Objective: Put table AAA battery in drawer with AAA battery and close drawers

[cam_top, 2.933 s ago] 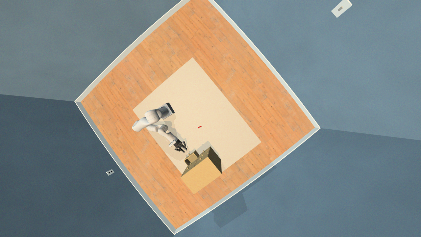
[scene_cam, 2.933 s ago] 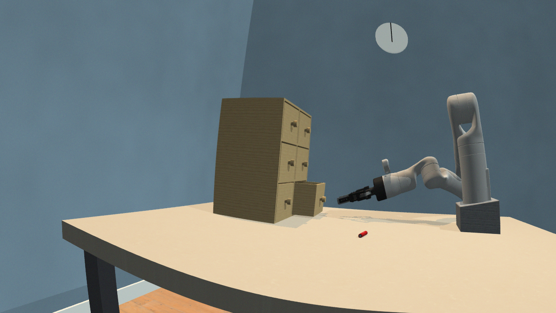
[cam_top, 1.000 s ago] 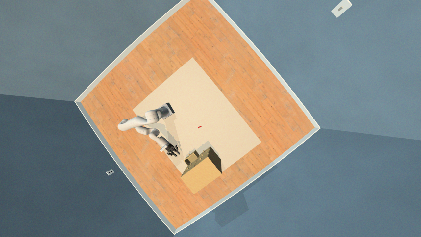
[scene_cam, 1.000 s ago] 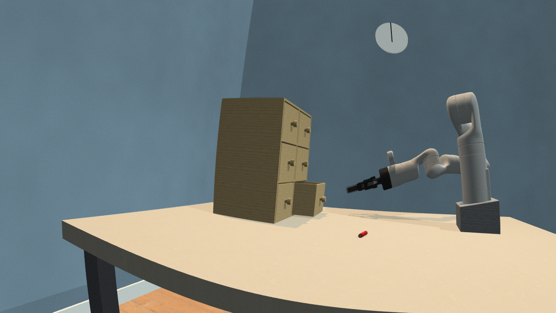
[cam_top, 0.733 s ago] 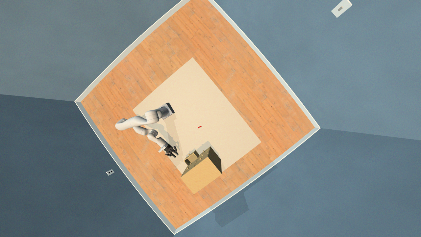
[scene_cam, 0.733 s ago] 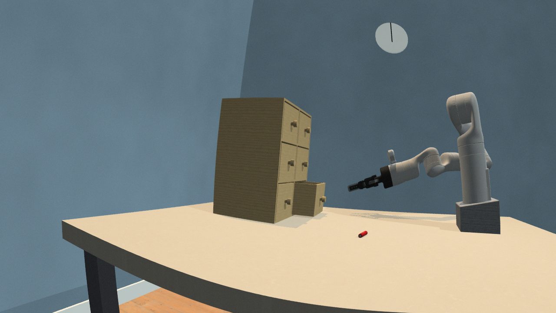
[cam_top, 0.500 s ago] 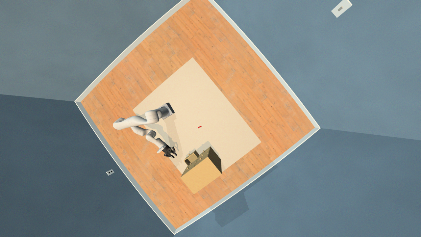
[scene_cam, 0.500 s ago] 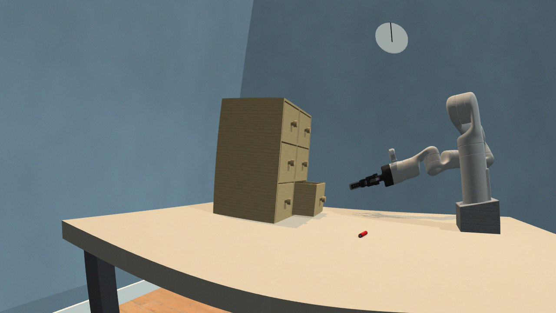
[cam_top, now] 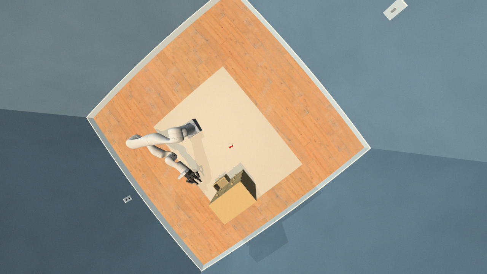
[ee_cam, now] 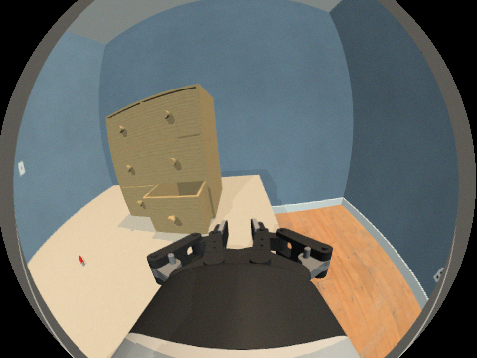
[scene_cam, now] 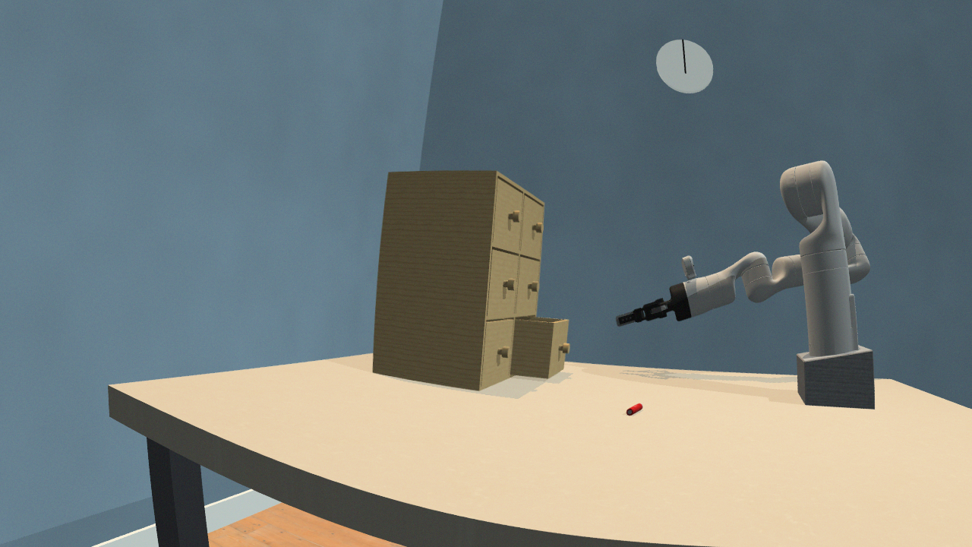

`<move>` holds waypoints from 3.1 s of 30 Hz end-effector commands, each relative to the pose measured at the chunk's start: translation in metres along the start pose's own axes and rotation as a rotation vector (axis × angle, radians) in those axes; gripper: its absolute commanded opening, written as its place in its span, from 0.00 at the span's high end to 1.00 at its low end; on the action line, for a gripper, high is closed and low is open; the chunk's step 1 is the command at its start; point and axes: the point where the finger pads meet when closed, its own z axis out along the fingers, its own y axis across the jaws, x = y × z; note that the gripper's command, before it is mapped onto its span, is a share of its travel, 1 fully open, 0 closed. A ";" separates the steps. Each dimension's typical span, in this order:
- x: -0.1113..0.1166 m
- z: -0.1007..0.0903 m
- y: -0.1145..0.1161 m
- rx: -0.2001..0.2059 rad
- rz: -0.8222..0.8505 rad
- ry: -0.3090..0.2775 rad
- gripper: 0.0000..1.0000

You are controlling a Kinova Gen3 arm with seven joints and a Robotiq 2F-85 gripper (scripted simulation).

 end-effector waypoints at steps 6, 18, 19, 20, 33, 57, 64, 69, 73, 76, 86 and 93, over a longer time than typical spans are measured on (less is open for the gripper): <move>0.003 -0.007 0.020 -0.009 0.002 -0.006 0.67; 0.009 -0.015 0.044 -0.010 0.002 -0.006 0.67; 0.010 -0.016 0.046 -0.010 0.001 -0.006 0.67; 0.010 -0.016 0.046 -0.010 0.001 -0.006 0.67; 0.015 -0.022 0.067 -0.010 0.001 -0.005 0.67; 0.021 -0.029 0.088 -0.009 0.000 -0.006 0.67; 0.022 -0.030 0.092 -0.009 0.000 -0.005 0.67; 0.022 -0.031 0.093 -0.009 0.000 -0.005 0.67; 0.022 -0.031 0.093 -0.010 0.000 -0.006 0.67; 0.023 -0.031 0.094 -0.009 0.000 -0.005 0.67; 0.023 -0.031 0.094 -0.009 0.000 -0.005 0.67; 0.023 -0.031 0.094 -0.010 0.000 -0.008 0.67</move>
